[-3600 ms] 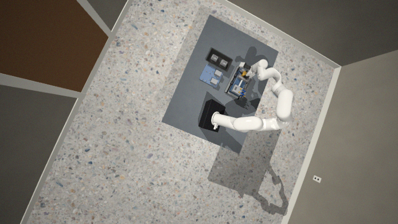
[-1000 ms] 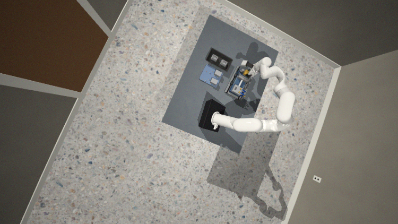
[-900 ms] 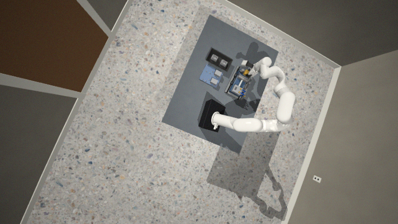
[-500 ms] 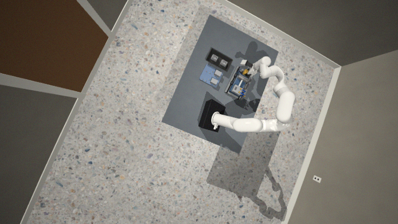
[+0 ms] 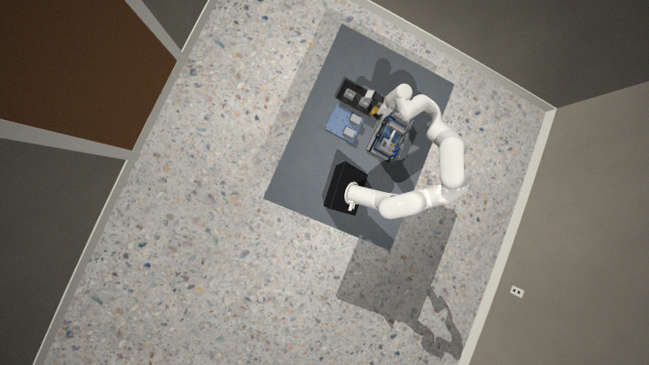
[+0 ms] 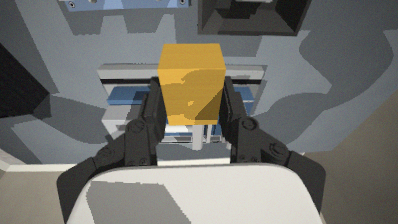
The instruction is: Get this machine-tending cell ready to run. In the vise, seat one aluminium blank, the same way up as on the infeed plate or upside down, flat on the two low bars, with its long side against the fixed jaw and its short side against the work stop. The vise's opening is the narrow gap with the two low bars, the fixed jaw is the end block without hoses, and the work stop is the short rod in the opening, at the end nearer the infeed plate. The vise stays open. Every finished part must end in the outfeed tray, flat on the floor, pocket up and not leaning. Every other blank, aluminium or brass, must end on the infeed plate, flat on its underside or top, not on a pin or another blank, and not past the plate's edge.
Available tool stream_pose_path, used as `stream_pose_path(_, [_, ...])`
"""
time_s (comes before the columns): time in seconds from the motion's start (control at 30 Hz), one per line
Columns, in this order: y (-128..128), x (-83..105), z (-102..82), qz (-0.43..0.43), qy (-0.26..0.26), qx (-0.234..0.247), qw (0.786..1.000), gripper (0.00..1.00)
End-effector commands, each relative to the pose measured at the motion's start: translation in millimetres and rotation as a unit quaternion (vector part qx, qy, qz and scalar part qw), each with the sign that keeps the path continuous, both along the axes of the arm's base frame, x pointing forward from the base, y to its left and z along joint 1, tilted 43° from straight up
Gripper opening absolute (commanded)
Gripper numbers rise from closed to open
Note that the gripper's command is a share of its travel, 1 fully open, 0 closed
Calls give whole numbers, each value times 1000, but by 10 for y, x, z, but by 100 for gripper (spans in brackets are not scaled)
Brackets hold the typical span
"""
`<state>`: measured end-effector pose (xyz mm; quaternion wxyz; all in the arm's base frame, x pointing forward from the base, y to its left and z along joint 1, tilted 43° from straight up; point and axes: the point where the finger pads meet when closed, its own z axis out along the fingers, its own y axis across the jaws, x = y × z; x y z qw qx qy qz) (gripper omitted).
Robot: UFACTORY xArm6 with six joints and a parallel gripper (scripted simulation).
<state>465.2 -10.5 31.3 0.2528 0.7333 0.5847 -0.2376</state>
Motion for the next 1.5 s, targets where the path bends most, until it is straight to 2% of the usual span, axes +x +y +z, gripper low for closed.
stream_pose_path(0.0, [327, -73, -251, 1, -1, 1, 1000, 0])
stream_pose_path(0.1, [573, -195, -469, 1, 0, 0, 1000, 0])
stream_pose_path(0.17, [573, -195, -469, 1, 0, 0, 1000, 0])
stream_pose_path(0.23, [836, -363, -715, 1, 1, -2, 1000, 0])
stream_pose_path(0.3, [912, -421, -790, 1, 1, -4, 1000, 0])
stream_pose_path(0.5, [1307, -805, -1219, 0, 2, -14, 1000, 0])
stream_pose_path(0.57, [1375, -892, -1303, 0, 1, -17, 1000, 0])
stream_pose_path(1.47, [1406, -928, -1340, 0, 1, -18, 1000, 0])
